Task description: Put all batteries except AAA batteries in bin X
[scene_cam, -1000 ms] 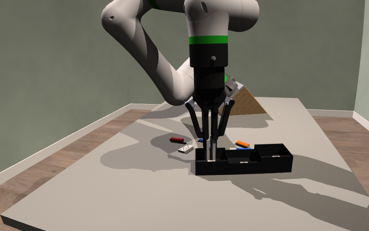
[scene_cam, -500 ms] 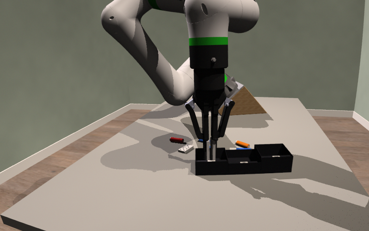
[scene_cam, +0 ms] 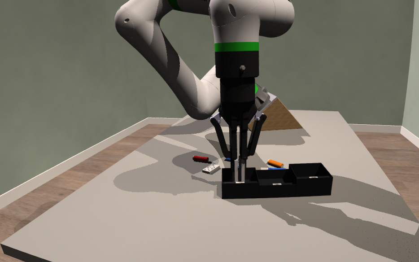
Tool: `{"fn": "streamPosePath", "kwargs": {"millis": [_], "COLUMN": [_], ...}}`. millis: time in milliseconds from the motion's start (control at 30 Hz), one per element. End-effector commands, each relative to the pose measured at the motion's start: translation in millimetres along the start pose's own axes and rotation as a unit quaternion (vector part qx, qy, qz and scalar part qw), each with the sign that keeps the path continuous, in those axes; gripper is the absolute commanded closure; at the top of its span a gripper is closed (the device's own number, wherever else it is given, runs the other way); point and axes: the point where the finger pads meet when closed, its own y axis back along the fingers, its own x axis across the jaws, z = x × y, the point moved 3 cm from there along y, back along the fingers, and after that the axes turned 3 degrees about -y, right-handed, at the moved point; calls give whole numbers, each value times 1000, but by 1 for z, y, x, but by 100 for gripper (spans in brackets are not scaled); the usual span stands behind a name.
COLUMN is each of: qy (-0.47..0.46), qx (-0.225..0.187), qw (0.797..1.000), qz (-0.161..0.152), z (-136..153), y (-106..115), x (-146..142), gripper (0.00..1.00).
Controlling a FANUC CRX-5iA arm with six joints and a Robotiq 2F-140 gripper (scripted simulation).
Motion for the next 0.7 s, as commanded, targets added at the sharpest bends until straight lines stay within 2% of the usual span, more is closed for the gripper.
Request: {"fn": "streamPosePath", "kwargs": {"millis": [0,667], "qy": [0,0], "qx": [0,0], "qw": [1000,1000], "qz": [0,0], "z": [0,0], "y": [0,7], "x": [0,0], "gripper": [95,95]}}
